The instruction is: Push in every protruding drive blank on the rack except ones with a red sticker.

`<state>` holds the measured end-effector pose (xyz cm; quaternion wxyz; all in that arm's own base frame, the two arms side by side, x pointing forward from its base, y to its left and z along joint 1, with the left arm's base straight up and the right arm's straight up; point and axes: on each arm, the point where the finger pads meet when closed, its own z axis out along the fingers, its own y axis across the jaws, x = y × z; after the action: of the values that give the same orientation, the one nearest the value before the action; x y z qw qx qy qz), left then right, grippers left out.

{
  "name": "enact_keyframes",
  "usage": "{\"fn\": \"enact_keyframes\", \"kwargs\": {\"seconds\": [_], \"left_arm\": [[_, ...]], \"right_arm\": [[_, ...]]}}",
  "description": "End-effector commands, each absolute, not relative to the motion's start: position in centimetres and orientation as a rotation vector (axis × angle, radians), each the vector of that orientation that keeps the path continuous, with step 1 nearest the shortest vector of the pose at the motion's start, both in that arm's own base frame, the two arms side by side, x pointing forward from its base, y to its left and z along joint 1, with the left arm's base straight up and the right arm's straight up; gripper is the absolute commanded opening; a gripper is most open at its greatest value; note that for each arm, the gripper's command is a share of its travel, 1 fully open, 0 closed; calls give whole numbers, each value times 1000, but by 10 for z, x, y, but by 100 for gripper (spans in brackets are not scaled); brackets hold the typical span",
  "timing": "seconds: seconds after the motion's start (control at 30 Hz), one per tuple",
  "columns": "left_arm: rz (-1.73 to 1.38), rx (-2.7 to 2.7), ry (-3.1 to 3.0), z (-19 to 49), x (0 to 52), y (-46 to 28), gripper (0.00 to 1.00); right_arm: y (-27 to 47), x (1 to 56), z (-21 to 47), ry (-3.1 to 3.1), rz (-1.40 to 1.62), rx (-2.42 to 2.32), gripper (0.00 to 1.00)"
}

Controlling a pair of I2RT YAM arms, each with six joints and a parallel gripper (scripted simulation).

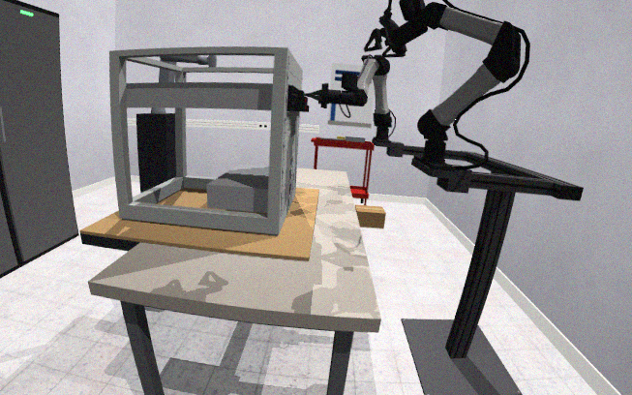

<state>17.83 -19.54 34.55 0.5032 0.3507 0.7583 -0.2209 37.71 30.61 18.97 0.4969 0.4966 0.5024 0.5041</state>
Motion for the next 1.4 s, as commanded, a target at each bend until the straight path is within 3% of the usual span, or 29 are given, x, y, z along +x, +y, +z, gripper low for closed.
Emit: {"fn": "enact_keyframes", "kwargs": {"seconds": [0.0,0.6,0.93,1.37], "left_arm": [[-548,813,1781,367,181,-198,100],[-550,811,1776,369,182,-198,100],[-534,852,1834,343,178,-196,100],[-535,844,1825,348,179,-195,100]], "right_arm": [[312,386,196,1217,1244,1202,0],[312,417,194,1215,1232,1205,0],[306,351,204,1193,1260,1198,0],[300,315,207,1186,1270,1200,0]]}}
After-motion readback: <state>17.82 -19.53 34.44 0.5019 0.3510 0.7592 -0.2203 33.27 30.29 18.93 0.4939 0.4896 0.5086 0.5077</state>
